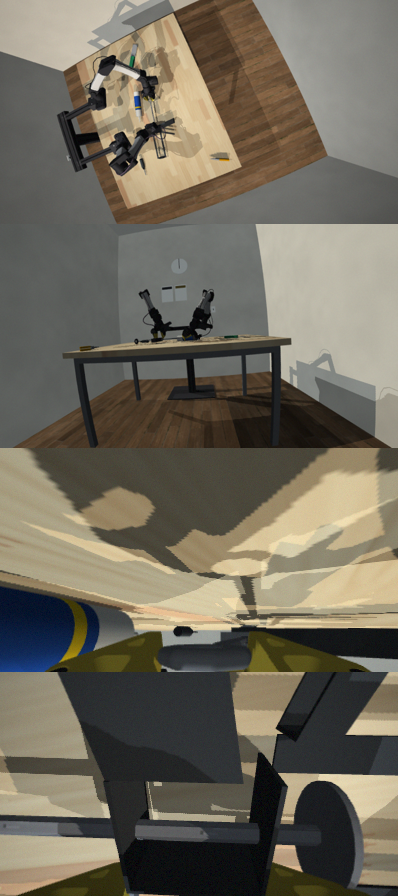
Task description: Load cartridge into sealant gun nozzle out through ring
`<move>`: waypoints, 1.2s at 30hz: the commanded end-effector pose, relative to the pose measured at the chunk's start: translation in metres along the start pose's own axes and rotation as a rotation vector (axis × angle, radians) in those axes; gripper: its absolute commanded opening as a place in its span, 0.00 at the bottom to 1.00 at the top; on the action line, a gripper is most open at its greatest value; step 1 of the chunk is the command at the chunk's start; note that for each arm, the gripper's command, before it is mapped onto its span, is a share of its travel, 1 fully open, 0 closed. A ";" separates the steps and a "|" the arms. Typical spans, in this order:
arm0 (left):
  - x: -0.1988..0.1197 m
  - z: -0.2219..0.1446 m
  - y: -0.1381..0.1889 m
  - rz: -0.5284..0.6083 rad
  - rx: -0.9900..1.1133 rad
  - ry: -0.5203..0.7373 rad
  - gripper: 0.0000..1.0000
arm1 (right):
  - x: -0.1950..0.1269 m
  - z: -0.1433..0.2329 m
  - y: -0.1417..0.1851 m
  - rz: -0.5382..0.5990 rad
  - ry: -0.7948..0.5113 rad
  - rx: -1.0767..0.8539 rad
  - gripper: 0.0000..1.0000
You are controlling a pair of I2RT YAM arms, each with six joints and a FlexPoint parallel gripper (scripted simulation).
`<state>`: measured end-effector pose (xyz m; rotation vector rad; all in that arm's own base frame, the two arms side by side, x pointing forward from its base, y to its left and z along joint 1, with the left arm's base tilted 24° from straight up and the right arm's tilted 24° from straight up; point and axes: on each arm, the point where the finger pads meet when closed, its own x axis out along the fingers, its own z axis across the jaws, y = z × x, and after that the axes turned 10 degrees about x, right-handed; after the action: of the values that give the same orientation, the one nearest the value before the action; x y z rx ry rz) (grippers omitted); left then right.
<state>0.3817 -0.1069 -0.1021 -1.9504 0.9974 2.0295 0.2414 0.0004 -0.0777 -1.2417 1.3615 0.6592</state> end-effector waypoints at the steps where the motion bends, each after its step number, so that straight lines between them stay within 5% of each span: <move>1: -0.003 0.007 -0.031 -0.089 0.024 -0.024 0.00 | 0.007 -0.015 -0.010 -0.027 0.055 0.064 0.03; 5: -0.002 0.009 -0.033 -0.082 0.019 -0.034 0.00 | 0.010 -0.018 -0.005 -0.015 0.059 0.061 0.03; 6: -0.004 0.009 -0.033 -0.088 0.022 -0.026 0.53 | 0.008 -0.016 -0.010 -0.028 0.052 0.068 0.03; 23: -0.002 0.016 -0.027 -0.084 0.014 -0.033 0.53 | 0.002 -0.014 -0.016 -0.049 0.050 0.068 0.03; 31: -0.053 -0.016 0.033 -0.065 0.057 0.017 0.53 | 0.002 -0.014 -0.016 -0.049 0.050 0.068 0.03; 36: -0.048 -0.014 0.029 -0.067 0.059 0.017 0.53 | 0.002 -0.014 -0.016 -0.049 0.050 0.068 0.03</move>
<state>0.3827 -0.1127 -0.0563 -1.9361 0.9557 1.9449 0.2412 -0.0154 -0.0791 -1.2404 1.4015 0.6041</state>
